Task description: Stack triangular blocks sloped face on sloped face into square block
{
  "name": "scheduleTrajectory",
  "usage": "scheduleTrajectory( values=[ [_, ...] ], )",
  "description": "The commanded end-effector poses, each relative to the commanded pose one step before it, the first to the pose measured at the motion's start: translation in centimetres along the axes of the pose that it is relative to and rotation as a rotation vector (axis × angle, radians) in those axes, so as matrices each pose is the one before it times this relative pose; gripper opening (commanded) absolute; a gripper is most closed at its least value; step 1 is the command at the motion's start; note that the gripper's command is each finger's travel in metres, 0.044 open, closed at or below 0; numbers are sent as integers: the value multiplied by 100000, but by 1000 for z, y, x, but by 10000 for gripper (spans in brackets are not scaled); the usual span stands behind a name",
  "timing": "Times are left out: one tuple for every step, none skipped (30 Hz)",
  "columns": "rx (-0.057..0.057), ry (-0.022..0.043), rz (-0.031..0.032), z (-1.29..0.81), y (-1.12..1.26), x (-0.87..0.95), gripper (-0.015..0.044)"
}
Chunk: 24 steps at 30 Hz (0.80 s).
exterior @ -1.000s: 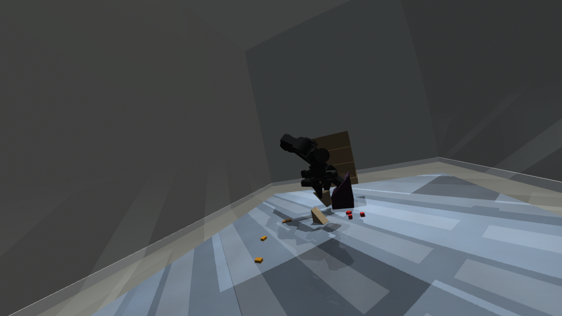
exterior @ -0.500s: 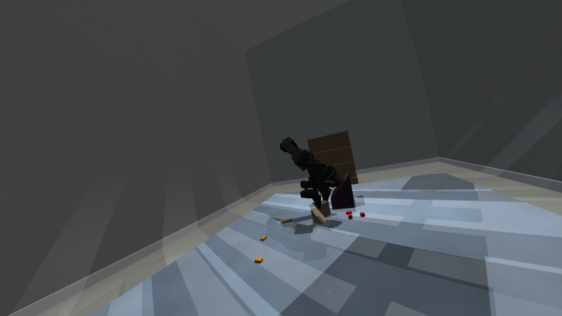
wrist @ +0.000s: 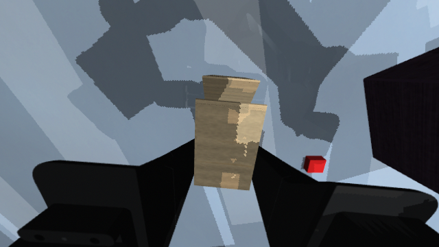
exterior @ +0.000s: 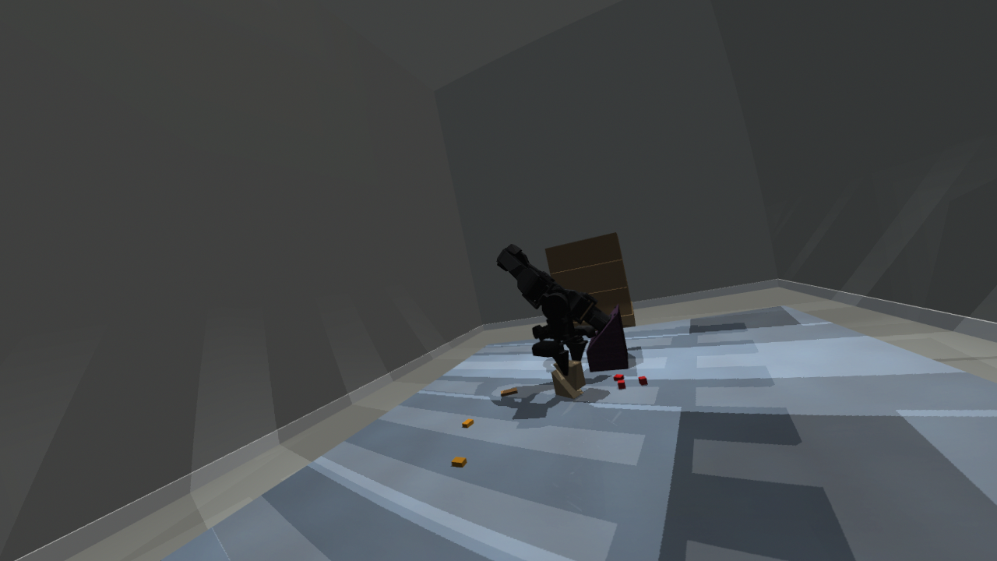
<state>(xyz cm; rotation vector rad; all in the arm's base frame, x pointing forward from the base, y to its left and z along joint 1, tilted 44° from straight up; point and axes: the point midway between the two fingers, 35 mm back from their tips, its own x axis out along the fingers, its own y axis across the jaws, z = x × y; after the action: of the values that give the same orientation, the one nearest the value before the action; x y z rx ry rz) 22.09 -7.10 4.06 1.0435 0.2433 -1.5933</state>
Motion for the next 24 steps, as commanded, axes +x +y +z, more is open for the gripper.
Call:
scheduleTrajectory(
  values=[
    [-126,-134,509,58,78,-14,0],
    [0,0,0,0,0,0,0],
    [-146,8,57,-6,-8,4,0],
    [0,0,0,0,0,0,0],
    [-111,-74,152,14,17,1,0],
    [0,0,0,0,0,0,0],
    [0,0,0,0,0,0,0],
    [0,0,0,0,0,0,0],
    [-66,-39,143,10,19,-4,0],
    [0,0,0,0,0,0,0],
    [0,0,0,0,0,0,0],
    [0,0,0,0,0,0,0],
    [-57,-36,90,7,10,-2,0],
    [0,0,0,0,0,0,0],
    [0,0,0,0,0,0,0],
    [0,1,0,4,0,10,0],
    [-1,2,-1,8,0,21,0],
    [-1,3,-1,11,0,30,0],
    [-1,4,-1,15,1,40,0],
    [-1,4,-1,18,1,49,0],
    [-1,4,-1,22,1,58,0],
    [0,2,1,24,-1,62,0],
    [0,2,1,24,-1,62,0],
    [0,1,2,24,-1,62,0]
  ],
)
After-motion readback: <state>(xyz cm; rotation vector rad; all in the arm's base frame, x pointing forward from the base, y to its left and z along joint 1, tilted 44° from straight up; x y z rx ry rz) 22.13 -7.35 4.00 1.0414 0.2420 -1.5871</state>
